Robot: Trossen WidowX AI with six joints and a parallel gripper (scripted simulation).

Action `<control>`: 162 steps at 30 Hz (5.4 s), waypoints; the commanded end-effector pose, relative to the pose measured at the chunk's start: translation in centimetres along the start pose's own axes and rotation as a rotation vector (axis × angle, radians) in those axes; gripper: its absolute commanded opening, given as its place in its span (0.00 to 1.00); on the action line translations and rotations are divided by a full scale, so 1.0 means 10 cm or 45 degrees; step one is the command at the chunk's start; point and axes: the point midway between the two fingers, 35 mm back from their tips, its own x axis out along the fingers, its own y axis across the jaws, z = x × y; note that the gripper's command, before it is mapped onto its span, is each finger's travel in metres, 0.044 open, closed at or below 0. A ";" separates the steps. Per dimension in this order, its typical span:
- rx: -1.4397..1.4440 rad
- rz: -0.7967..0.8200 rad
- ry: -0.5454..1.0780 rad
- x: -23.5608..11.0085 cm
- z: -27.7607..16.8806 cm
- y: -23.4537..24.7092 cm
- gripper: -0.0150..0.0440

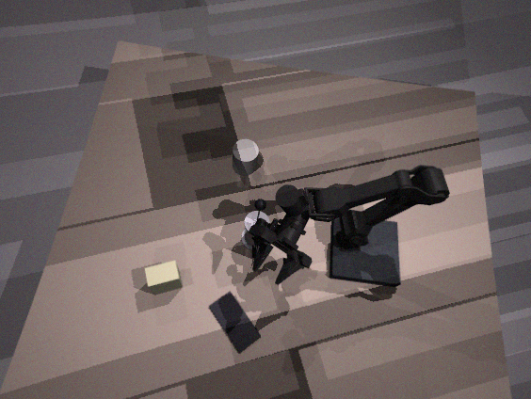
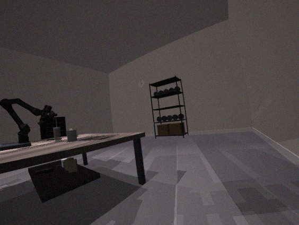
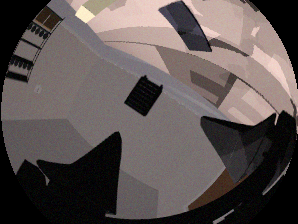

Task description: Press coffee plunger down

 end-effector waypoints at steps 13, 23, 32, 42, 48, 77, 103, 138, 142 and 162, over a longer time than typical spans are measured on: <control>-0.768 -0.024 -0.221 0.04 -0.30 0.31 1.00; -1.609 -0.316 -0.830 -0.65 -0.35 0.82 1.00; -2.175 -0.961 -1.272 -1.62 -0.45 1.03 1.00; -2.176 -0.961 -1.272 -1.50 -0.05 0.64 1.00; -2.176 -0.961 -1.272 -1.48 -0.01 0.63 1.00; -2.177 -0.959 -1.276 -1.31 0.31 0.73 0.82; -2.177 -0.959 -1.276 -1.28 0.38 0.67 0.45; -2.178 -0.958 -1.277 -1.13 0.83 0.34 0.45; -2.178 -0.958 -1.277 -1.11 0.88 0.30 0.45; -2.178 -0.958 -1.278 -1.03 1.13 0.17 0.45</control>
